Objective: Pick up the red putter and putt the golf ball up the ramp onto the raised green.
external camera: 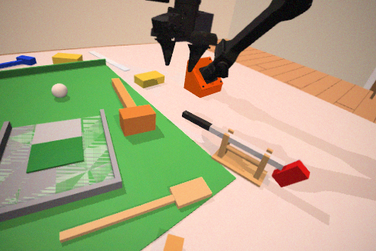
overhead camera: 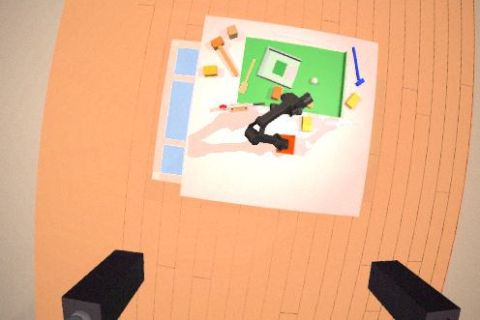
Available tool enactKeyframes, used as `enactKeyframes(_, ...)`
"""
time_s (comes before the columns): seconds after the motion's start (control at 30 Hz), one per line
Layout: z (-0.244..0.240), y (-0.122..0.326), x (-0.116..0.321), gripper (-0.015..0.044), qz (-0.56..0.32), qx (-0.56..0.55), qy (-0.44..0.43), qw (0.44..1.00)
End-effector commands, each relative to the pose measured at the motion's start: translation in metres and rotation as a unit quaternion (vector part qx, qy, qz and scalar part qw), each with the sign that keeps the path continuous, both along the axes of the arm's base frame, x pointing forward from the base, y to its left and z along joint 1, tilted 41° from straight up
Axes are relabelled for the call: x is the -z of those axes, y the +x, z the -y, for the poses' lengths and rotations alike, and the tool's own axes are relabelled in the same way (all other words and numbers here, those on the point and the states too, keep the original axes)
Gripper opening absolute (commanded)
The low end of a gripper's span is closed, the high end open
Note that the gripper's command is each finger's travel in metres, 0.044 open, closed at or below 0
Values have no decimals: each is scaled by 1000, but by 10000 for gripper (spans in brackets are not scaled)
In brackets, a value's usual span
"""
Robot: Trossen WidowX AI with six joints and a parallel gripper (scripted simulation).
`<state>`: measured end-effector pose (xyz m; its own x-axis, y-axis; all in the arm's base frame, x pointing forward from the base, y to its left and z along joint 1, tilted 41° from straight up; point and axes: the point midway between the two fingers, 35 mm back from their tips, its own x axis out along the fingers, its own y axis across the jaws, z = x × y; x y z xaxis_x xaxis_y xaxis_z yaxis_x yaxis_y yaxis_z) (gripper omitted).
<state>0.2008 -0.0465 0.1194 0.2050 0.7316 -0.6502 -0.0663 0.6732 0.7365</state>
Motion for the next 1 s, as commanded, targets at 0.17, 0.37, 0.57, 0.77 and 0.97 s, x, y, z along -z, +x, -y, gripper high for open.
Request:
enactKeyframes(0.17, -44, 24, -18, 440, 213, -225, -37, 950)
enactKeyframes(0.37, -103, 47, -43, 440, 482, -461, -45, 744)
enactKeyframes(0.57, -119, 52, -50, 440, 541, -502, -42, 674)
enactKeyframes(0.77, -119, 51, -50, 440, 541, -502, -42, 674)
enactKeyframes(0.97, -123, 52, -46, 440, 541, -502, -42, 674)
